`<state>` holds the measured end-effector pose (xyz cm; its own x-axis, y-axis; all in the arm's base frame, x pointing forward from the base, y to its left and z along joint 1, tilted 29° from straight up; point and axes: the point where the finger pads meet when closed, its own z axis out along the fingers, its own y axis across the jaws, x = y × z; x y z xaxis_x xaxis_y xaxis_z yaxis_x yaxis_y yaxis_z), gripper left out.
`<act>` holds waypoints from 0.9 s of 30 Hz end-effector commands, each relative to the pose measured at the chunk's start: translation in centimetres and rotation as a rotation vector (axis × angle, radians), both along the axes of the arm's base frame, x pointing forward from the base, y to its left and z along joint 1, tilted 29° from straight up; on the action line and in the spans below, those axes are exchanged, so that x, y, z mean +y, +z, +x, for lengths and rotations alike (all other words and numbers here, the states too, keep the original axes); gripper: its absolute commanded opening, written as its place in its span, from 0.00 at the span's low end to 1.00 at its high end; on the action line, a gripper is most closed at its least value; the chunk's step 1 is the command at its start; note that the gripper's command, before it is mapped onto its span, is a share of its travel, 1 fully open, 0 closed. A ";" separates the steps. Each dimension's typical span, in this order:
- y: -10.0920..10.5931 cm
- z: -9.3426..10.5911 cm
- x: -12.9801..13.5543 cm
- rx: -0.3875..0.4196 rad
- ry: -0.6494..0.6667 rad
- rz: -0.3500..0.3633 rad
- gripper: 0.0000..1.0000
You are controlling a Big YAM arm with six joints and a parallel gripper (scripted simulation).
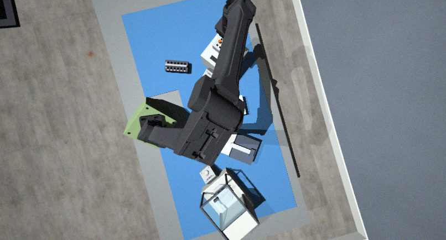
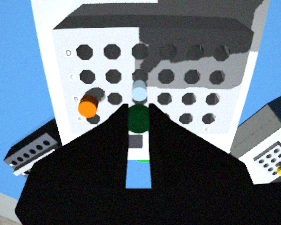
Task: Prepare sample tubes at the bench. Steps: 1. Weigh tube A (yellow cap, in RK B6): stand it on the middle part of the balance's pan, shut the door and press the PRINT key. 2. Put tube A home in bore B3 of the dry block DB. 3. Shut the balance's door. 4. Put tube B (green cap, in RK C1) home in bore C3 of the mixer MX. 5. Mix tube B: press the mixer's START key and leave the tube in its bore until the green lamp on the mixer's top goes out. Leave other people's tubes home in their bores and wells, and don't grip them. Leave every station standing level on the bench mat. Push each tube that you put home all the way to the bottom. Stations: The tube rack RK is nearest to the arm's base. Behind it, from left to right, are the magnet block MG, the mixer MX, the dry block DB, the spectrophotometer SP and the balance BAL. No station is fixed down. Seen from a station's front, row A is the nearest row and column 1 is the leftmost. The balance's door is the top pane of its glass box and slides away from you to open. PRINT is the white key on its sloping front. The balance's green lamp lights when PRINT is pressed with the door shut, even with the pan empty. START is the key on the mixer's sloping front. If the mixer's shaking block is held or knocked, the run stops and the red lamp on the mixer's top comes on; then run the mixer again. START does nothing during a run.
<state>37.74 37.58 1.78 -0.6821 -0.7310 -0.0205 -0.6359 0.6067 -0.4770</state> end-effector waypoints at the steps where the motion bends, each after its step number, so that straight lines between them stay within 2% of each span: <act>1: 1.2 0.1 0.4 -0.021 0.017 0.027 0.09; 4: 0.0 0.4 -0.2 -0.008 0.008 0.010 0.09; 7: -0.5 1.0 -0.2 -0.006 0.000 0.007 0.09; 11: -1.1 0.8 -0.6 0.001 0.000 -0.002 0.09; 27: -1.4 1.1 -0.8 0.001 0.000 -0.002 0.09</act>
